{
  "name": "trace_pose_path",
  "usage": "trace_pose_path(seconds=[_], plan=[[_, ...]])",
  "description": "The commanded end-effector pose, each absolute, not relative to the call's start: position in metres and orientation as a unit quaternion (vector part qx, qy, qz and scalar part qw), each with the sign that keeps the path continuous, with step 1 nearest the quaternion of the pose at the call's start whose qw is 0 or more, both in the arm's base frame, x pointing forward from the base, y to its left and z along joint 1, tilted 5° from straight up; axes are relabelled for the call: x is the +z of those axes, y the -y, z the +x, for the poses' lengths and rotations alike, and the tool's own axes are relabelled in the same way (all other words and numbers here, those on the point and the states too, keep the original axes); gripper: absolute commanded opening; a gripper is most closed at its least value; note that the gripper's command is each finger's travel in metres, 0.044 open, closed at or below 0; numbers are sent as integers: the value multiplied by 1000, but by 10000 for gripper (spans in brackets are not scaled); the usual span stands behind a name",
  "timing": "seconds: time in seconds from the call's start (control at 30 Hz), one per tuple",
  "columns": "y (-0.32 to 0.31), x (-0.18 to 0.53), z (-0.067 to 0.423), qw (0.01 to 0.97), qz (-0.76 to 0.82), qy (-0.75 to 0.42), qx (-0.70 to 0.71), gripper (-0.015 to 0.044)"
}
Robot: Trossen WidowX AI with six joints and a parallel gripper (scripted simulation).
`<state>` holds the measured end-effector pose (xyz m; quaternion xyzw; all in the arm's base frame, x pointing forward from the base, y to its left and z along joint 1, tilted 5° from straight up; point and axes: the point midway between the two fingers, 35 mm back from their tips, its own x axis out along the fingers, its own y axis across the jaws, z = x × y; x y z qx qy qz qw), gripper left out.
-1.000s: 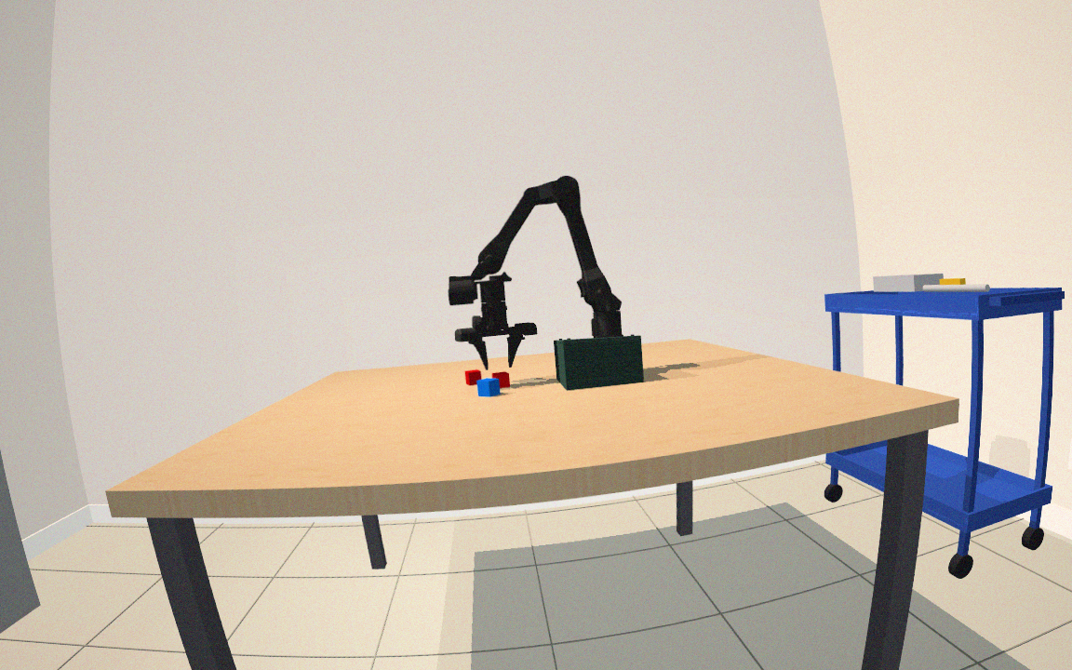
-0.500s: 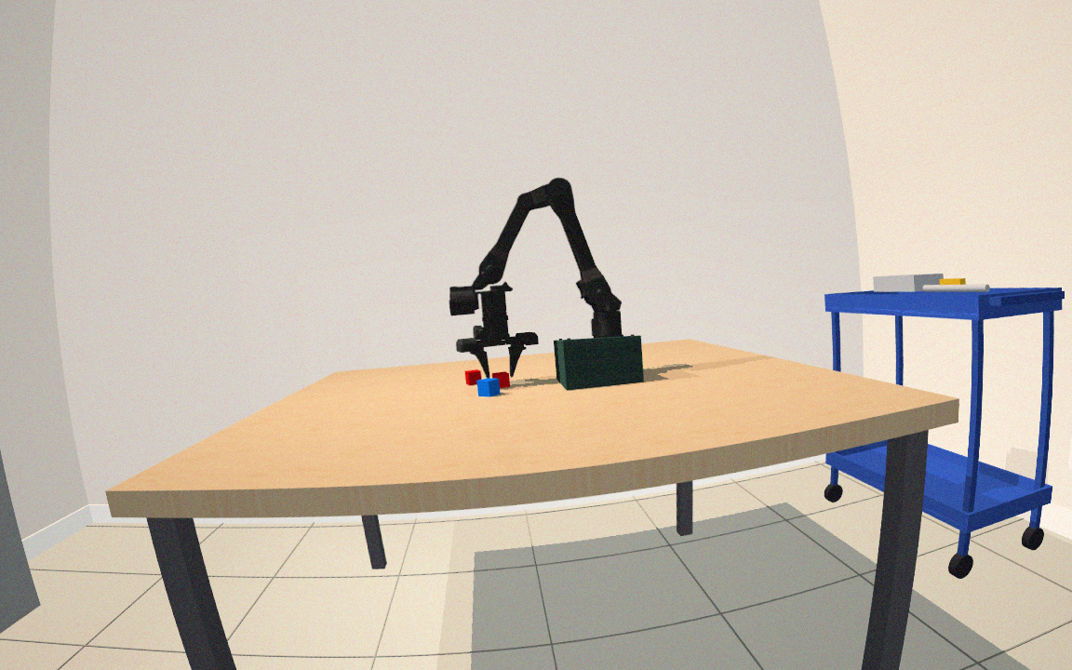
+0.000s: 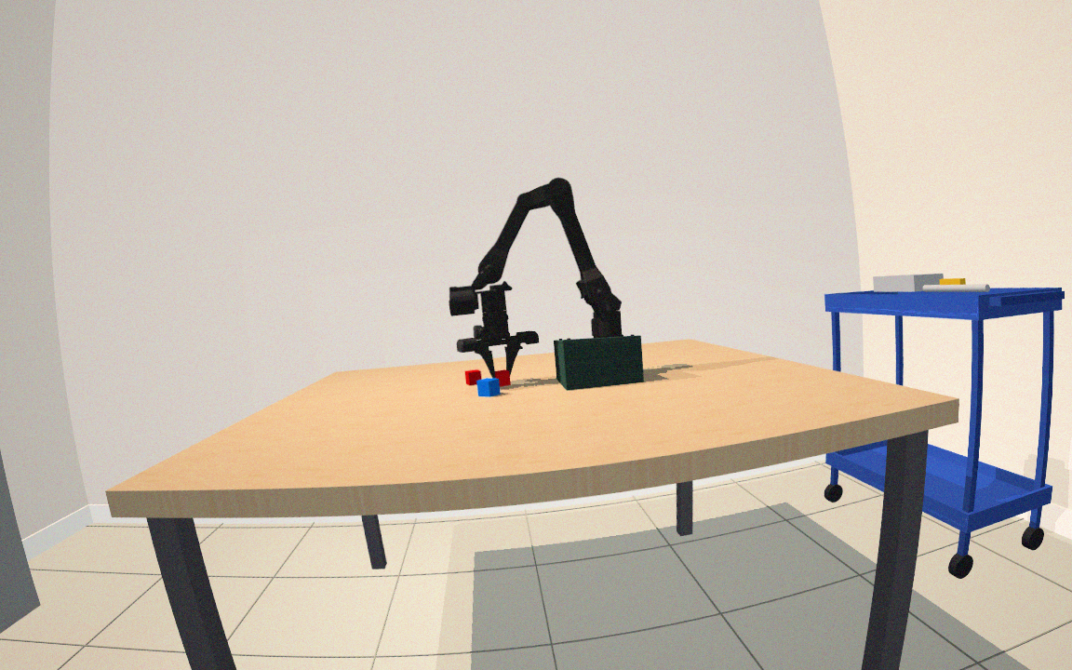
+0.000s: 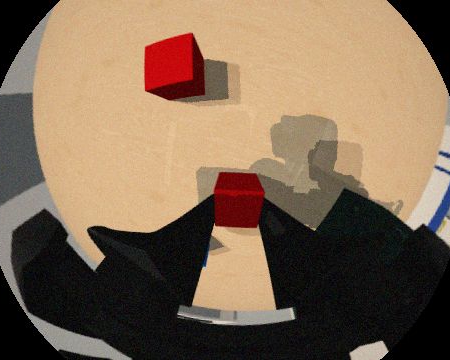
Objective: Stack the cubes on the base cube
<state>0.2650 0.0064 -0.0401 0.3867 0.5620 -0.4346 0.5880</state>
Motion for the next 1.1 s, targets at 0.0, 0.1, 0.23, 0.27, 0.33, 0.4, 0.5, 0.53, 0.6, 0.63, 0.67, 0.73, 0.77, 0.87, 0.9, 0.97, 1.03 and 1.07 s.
trace_pose_path(seconds=[0.0,0.1,0.23,0.27,0.33,0.4,0.5,0.53,0.6,0.63,0.67,0.73,0.77,0.87,0.9,0.97,1.03,1.07], plan=[[-7,-27,269,592,387,-558,-433,105],[-8,-18,271,592,388,-558,-433,105],[-9,-6,272,592,388,-558,-433,105],[-9,-3,272,592,388,-558,-433,105],[-10,3,272,592,388,-558,-433,105],[-10,9,273,592,388,-558,-433,105],[-11,18,273,592,388,-558,-433,105],[-11,21,272,592,388,-558,-433,105],[-12,28,272,592,388,-558,-433,105],[-12,31,272,592,388,-558,-433,105],[-12,34,272,592,388,-558,-433,105],[-13,40,271,592,388,-558,-433,105],[-13,43,270,592,388,-558,-433,105],[-14,53,269,592,388,-558,-433,105],[-14,56,268,592,388,-558,-433,105],[-14,62,267,592,388,-558,-433,105],[-14,64,267,592,388,-558,-433,105],[-14,64,267,592,388,-558,-433,105]])
